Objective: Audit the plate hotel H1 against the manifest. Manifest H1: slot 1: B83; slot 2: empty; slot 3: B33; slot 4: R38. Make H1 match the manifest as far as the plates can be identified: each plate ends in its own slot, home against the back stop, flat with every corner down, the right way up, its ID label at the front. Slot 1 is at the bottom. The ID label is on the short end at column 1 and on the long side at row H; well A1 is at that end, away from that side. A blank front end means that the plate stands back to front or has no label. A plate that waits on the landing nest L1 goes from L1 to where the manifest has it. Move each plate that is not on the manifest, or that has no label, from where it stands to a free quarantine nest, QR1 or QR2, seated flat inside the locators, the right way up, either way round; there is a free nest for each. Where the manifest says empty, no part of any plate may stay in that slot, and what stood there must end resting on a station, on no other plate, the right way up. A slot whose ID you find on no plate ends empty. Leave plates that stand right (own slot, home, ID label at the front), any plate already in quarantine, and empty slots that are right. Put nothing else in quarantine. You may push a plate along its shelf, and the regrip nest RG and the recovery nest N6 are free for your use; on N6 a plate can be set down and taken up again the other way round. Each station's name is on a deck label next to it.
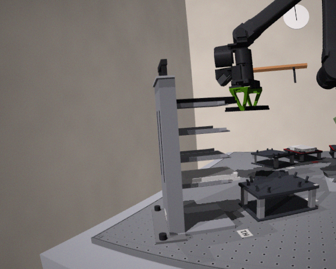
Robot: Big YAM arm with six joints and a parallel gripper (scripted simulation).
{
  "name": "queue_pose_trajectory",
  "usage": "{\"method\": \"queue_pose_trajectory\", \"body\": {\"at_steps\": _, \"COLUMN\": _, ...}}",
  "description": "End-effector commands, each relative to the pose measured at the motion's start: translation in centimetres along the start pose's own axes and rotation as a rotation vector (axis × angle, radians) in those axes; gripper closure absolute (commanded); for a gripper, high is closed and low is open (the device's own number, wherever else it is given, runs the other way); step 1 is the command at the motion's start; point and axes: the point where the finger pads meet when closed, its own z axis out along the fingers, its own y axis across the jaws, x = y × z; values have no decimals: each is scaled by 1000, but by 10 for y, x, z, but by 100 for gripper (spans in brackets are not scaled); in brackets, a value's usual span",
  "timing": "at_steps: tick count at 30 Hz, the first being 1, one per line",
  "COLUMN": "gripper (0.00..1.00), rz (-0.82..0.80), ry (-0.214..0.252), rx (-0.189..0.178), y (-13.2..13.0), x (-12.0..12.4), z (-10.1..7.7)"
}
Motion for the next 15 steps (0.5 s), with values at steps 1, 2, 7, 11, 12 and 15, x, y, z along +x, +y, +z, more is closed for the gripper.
{"method": "queue_pose_trajectory", "body": {"at_steps": 1, "gripper": 14, "rz": 88, "ry": -38, "rx": -9, "y": -11, "x": -13, "z": -10}}
{"method": "queue_pose_trajectory", "body": {"at_steps": 2, "gripper": 14, "rz": 108, "ry": -49, "rx": -14, "y": -13, "x": -19, "z": -14}}
{"method": "queue_pose_trajectory", "body": {"at_steps": 7, "gripper": 14, "rz": 188, "ry": -44, "rx": -11, "y": -30, "x": -19, "z": -11}}
{"method": "queue_pose_trajectory", "body": {"at_steps": 11, "gripper": 14, "rz": 253, "ry": -39, "rx": -8, "y": -44, "x": -20, "z": -9}}
{"method": "queue_pose_trajectory", "body": {"at_steps": 12, "gripper": 14, "rz": 253, "ry": -39, "rx": -8, "y": -44, "x": -20, "z": -9}}
{"method": "queue_pose_trajectory", "body": {"at_steps": 15, "gripper": 14, "rz": 279, "ry": -52, "rx": -13, "y": -50, "x": -26, "z": -13}}
